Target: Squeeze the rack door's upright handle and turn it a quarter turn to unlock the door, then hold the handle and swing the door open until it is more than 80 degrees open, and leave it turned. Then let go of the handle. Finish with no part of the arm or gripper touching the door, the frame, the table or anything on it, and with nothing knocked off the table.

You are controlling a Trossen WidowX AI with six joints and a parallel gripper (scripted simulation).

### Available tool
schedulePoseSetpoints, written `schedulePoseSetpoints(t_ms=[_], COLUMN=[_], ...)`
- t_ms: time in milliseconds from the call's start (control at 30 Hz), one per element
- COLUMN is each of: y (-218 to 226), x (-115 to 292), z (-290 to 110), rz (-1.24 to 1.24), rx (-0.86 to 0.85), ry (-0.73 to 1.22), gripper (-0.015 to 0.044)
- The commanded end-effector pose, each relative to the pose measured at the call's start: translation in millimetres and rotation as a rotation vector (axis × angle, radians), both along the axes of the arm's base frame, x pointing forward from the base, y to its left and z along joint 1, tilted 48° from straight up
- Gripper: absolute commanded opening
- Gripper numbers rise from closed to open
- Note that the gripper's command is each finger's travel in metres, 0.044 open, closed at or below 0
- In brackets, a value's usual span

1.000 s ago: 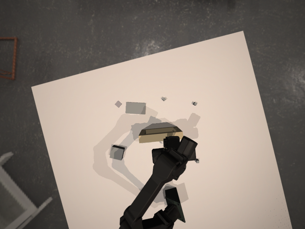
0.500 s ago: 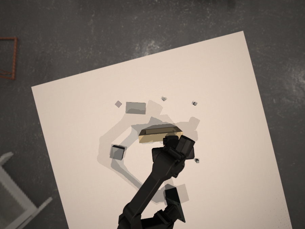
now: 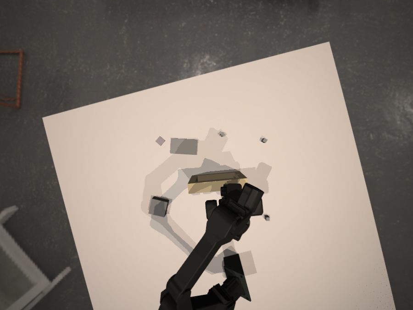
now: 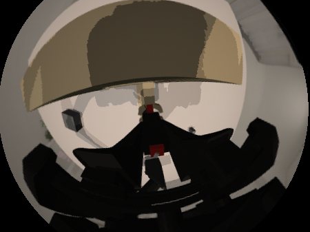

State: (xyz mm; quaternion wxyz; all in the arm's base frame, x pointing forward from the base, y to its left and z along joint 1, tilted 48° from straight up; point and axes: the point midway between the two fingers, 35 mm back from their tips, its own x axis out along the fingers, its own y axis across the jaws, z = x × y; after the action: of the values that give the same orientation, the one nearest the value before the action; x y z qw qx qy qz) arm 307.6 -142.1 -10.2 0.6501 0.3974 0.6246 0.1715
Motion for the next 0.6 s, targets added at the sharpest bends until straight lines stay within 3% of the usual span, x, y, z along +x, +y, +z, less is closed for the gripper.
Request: schedulePoseSetpoints(t_ms=[0,167,567], y=[0.0,0.0,0.0], x=[0.6,0.6,0.6], z=[0.0,0.0,0.0], rz=[-0.003,-0.025,-0.419], rx=[-0.001,0.004,0.098], ry=[0.0,0.023,0.442], gripper=[0.0018,0.0016,0.0016])
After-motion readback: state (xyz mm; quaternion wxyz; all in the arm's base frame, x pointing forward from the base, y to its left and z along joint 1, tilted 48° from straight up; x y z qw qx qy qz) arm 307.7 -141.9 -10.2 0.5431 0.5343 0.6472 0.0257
